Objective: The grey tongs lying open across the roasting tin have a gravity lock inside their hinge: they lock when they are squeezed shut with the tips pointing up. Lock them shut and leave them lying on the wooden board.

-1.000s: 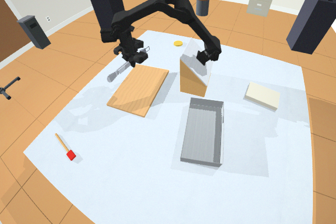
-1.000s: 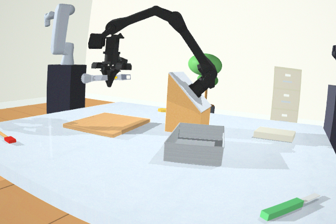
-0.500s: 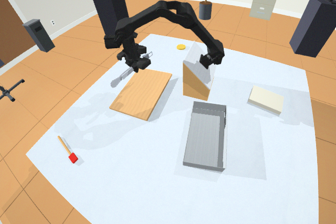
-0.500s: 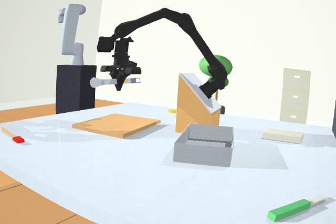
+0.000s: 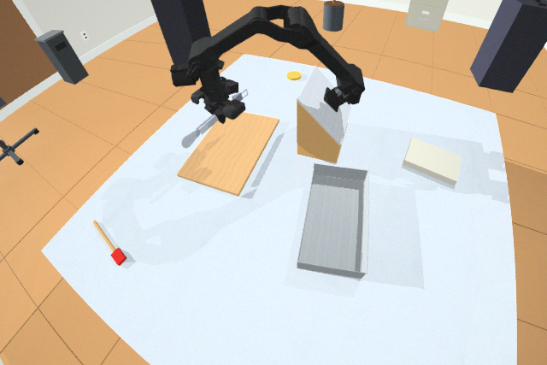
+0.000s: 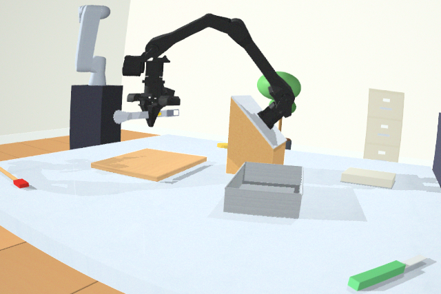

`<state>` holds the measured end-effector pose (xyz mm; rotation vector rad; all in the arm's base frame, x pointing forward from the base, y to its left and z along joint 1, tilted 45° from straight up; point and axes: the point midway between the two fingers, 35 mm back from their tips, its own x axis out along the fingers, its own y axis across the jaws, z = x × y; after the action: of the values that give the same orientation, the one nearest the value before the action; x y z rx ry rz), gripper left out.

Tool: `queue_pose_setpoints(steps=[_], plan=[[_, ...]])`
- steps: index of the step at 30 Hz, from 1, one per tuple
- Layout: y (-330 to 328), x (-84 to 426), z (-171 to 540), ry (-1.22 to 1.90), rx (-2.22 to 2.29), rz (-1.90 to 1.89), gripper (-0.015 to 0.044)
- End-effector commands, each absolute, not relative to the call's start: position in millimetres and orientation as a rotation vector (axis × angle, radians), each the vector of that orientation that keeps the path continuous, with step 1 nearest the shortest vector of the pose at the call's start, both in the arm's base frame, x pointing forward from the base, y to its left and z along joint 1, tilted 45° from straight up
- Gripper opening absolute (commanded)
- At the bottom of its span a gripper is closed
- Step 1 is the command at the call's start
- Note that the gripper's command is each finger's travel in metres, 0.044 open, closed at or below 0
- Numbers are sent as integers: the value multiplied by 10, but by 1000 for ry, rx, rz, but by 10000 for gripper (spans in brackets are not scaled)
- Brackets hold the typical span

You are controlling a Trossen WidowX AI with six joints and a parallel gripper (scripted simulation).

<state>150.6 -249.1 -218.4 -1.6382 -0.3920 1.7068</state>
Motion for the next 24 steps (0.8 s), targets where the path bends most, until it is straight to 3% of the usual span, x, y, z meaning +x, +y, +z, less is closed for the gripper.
queue_pose_setpoints(steps=[1,24], plan=[[-2432,1518,-2245,-391,-1636,1700,-150],[-2165,1546,-2514,-393,-1636,1699,-150]])
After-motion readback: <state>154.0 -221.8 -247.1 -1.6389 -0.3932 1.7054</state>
